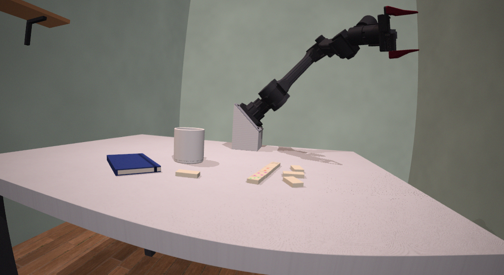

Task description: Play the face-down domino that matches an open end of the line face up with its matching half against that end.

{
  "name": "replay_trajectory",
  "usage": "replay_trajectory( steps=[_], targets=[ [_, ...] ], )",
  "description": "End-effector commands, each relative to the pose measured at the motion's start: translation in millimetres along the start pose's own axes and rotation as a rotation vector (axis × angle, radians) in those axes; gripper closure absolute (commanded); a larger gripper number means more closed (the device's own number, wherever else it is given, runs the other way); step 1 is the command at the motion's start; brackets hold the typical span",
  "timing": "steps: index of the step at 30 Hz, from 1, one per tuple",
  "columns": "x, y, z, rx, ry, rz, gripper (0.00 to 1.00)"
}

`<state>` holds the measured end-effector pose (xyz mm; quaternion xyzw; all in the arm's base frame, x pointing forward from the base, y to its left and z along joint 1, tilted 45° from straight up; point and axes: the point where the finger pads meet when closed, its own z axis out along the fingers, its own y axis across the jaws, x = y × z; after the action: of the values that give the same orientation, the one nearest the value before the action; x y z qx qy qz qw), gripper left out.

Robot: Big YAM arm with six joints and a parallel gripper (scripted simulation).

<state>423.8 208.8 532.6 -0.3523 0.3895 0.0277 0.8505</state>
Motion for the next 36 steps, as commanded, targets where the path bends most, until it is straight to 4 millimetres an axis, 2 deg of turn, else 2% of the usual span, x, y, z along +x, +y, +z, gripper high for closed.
replay_trajectory(
  steps=[1,6,13,14,23,30,31,36],
  targets=[
    [-9.6,-11.2,4.6,0.017,-0.016,-0.003,0.00],
    [-16.4,-19.2,8.9,0.028,-0.026,-0.002,0.00],
    [-16.4,-19.2,8.9,0.028,-0.026,-0.002,0.00],
    [-0.6,-8.0,0.7,0.015,0.008,0.008,0.00],
    [19.9,-50.6,4.1,0.102,0.129,0.108,0.00],
    [19.9,-50.6,4.1,0.102,0.129,0.108,0.00],
    [33.4,-34.8,-4.6,0.080,0.151,0.095,0.00],
    [26.0,-43.5,0.3,0.092,0.139,0.102,0.00]
  ],
)
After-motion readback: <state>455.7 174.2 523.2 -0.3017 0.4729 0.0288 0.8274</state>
